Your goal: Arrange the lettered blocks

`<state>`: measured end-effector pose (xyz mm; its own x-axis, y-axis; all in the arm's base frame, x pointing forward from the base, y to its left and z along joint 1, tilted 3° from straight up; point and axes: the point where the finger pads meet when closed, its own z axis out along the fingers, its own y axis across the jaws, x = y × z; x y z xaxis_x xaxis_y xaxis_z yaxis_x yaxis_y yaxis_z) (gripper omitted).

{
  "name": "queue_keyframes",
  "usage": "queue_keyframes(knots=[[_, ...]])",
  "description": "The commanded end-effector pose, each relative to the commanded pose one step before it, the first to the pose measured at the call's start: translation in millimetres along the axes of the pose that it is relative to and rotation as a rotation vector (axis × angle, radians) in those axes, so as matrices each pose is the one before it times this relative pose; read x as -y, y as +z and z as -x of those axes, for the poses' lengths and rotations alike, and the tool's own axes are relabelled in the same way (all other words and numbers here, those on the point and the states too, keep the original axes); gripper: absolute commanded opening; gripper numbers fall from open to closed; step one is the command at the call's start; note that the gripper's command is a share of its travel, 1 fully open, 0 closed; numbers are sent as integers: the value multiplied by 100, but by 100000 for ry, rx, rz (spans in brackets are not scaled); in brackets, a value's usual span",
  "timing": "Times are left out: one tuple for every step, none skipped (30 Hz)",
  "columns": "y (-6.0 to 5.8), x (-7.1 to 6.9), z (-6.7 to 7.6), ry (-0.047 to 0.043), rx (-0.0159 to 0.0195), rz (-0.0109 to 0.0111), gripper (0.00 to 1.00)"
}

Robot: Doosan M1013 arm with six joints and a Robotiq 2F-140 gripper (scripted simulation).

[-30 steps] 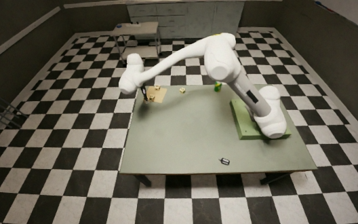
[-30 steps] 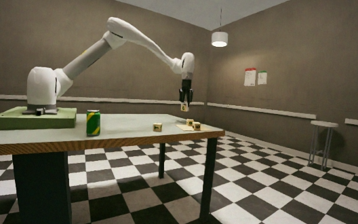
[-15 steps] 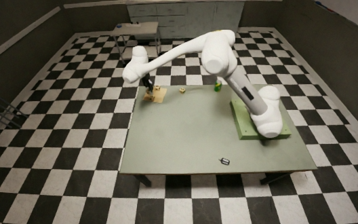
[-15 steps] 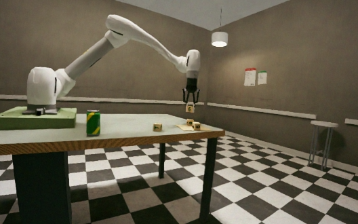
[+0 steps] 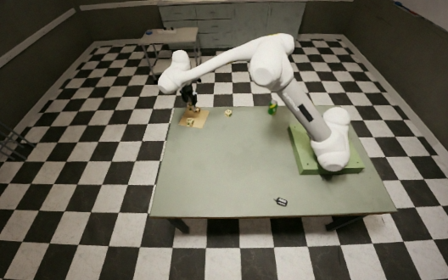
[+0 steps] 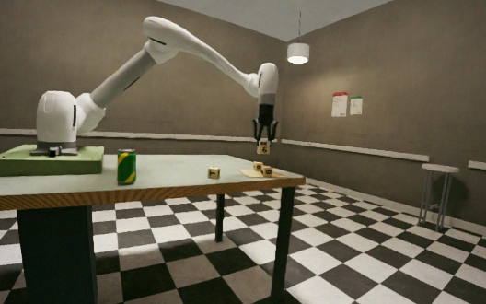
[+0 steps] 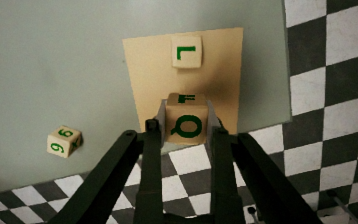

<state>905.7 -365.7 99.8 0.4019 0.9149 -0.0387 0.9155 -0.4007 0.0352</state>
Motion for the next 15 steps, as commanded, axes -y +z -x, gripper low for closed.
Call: queue_keyframes(knots=[[-169, -55, 261, -1612, -177, 172, 33], [-1, 0, 71, -341, 1, 1, 33], [-1, 0, 38, -180, 1, 0, 33], [0, 0, 14, -68, 0, 0, 33], [0, 0, 2, -10, 0, 0, 33], [0, 0, 0, 0, 0, 0, 33], [0, 0, 0, 0, 0, 0, 33], [0, 0, 0, 0, 0, 0, 33], [0, 0, 0, 0, 0, 0, 33], [0, 0, 0, 0, 0, 0, 33], [0, 0, 0, 0, 0, 0, 33], [0, 0, 0, 0, 0, 0, 33], [2, 0, 0, 0, 0, 0, 33], [14, 0, 0, -1, 0, 0, 33], [0, 0, 0, 0, 0, 0, 33]])
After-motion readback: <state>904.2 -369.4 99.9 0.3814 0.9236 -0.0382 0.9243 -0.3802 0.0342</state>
